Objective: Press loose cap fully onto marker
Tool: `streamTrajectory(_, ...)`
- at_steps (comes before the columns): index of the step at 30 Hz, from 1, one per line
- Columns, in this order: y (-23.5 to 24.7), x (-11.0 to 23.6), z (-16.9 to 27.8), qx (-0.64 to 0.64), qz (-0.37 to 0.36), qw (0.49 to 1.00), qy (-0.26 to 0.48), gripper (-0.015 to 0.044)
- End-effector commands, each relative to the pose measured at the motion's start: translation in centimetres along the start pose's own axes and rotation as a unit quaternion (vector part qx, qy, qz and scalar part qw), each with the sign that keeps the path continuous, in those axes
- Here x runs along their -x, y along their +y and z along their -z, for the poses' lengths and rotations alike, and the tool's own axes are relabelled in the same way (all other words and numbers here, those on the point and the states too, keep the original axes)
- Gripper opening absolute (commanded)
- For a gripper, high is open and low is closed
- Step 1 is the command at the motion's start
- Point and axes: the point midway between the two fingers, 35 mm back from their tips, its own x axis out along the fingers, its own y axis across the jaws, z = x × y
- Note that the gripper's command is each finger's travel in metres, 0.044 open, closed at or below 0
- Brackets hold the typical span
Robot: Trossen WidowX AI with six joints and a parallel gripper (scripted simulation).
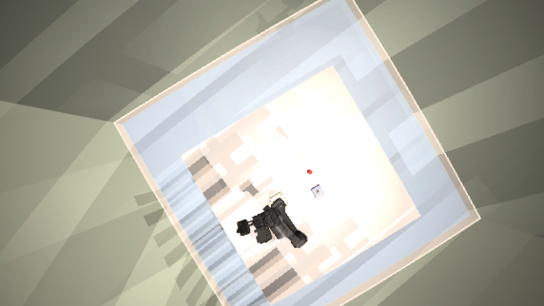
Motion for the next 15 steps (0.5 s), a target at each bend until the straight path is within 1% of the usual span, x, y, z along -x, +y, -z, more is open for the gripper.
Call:
streamTrajectory(1,0.0,0.0,0.1,0.0,0.0,1.0,0.002,0.0374)
streamTrajectory(3,0.0,0.0,1.1,0.001,-0.001,1.0,0.019,0.0321)
streamTrajectory(6,-0.2,0.1,4.4,0.002,-0.001,0.997,0.076,0.0245)
streamTrajectory(11,-1.5,1.7,11.7,0.002,0.012,0.979,0.205,0.0245)
streamTrajectory(15,-3.4,4.3,17.4,-0.006,0.039,0.95,0.309,0.0245)
